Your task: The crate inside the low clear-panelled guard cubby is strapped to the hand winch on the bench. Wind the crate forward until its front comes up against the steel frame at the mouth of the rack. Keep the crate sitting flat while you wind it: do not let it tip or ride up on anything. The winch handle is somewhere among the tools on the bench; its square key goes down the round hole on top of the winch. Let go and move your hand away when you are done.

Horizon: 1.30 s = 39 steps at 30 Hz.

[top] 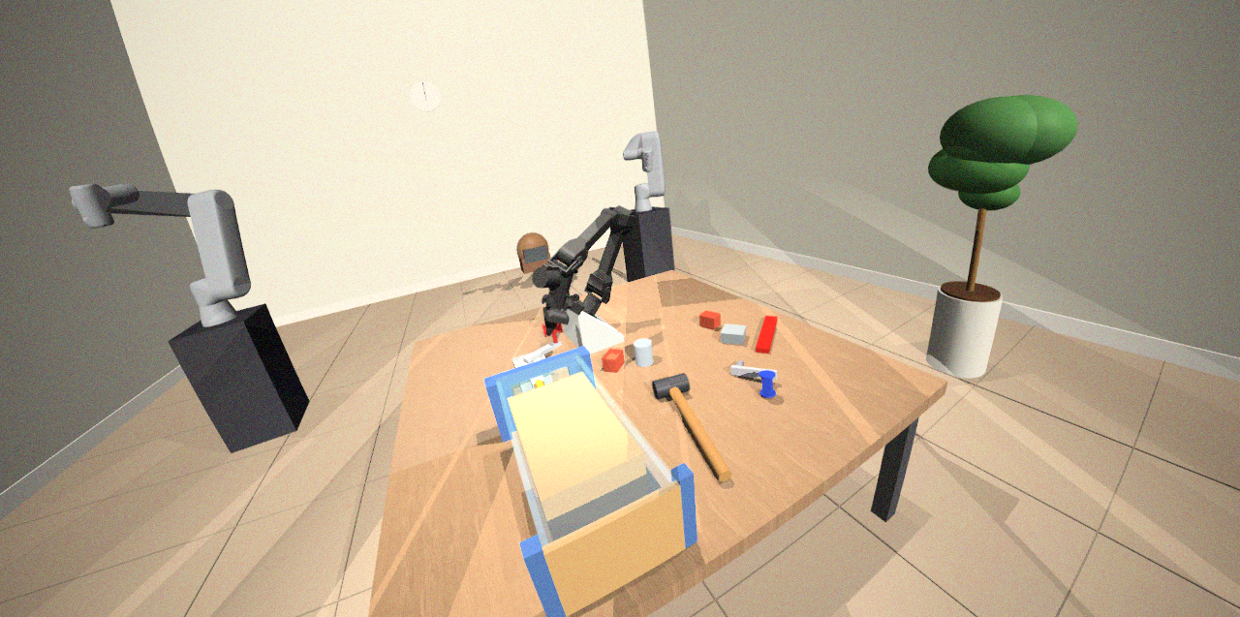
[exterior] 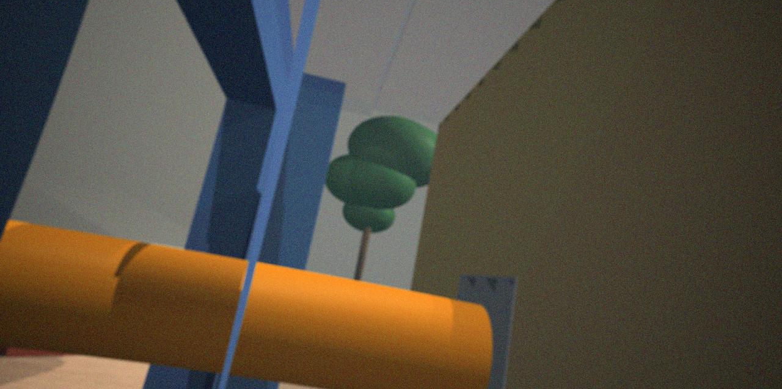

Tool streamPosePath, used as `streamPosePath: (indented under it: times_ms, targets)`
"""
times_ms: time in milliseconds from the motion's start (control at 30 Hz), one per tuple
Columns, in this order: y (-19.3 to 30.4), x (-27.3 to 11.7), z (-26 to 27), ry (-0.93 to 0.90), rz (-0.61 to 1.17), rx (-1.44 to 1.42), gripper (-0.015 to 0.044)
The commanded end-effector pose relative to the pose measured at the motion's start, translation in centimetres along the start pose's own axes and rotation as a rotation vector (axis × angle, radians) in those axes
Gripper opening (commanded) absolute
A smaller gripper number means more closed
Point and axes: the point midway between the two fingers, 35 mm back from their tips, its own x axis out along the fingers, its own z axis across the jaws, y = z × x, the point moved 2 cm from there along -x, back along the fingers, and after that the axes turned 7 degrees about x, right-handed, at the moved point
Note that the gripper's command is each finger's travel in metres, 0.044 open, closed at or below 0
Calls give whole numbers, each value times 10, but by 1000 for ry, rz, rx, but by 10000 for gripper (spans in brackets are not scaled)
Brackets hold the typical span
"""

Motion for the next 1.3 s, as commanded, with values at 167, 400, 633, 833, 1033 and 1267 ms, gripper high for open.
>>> streamPosePath:
  times_ms: [167, 400, 633, 833, 1033, 1267]
  targets:
    - [11, 6, 14, -28, 21, 10, 0]
    - [17, 8, 19, -28, 22, 10, 0]
    - [23, 10, 23, -28, 22, 10, 0]
    - [28, 12, 26, -28, 23, 10, 0]
    - [34, 15, 29, -28, 23, 10, 0]
    - [41, 17, 32, -29, 24, 10, 0]
